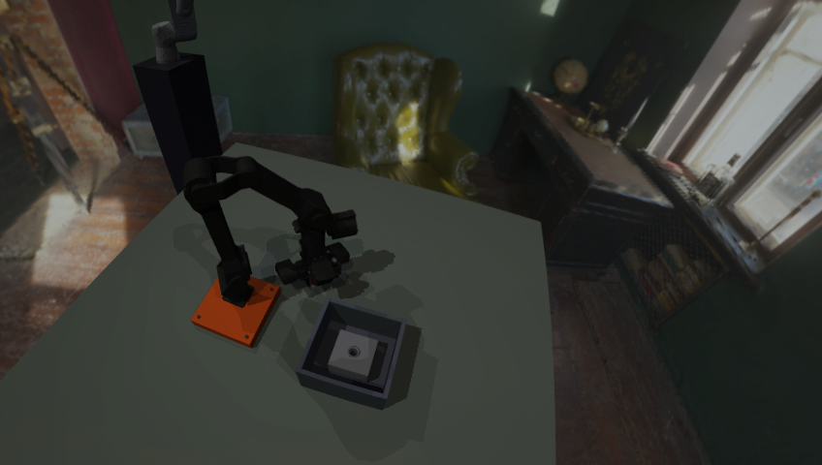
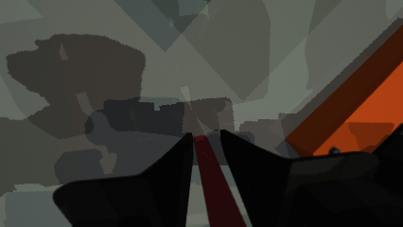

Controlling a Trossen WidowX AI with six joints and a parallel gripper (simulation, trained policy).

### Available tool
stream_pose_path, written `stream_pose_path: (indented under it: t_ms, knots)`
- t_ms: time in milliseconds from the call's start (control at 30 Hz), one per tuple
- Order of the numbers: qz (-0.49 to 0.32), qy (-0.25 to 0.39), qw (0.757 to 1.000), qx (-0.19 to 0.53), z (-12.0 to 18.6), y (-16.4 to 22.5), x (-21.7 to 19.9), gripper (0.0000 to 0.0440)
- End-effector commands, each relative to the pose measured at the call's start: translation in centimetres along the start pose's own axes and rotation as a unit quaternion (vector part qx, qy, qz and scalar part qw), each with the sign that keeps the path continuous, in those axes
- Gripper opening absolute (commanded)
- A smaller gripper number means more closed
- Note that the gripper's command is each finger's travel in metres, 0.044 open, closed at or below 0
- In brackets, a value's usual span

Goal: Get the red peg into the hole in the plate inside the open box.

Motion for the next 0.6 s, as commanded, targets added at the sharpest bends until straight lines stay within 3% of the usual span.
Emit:
stream_pose_path:
  t_ms: [0, 67, 567]
  knots:
    - [-0.005, 0.017, 1.000, 0.009, -0.4, 0.0, -0.2, 0.0029]
    - [-0.004, 0.024, 1.000, 0.010, -0.4, 0.0, -0.1, 0.0000]
    - [0.000, 0.011, 0.998, -0.060, 5.9, -2.8, -0.7, 0.0000]
Point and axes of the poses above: the point midway between the two fingers, 35 mm back from their tips, its own z axis back along the fingers, its own x axis across the jaws, y = z × x, the point moved 6 cm from there along z, back along the fingers, and after that the axes turned 11 degrees about z, right-handed, at the moved point
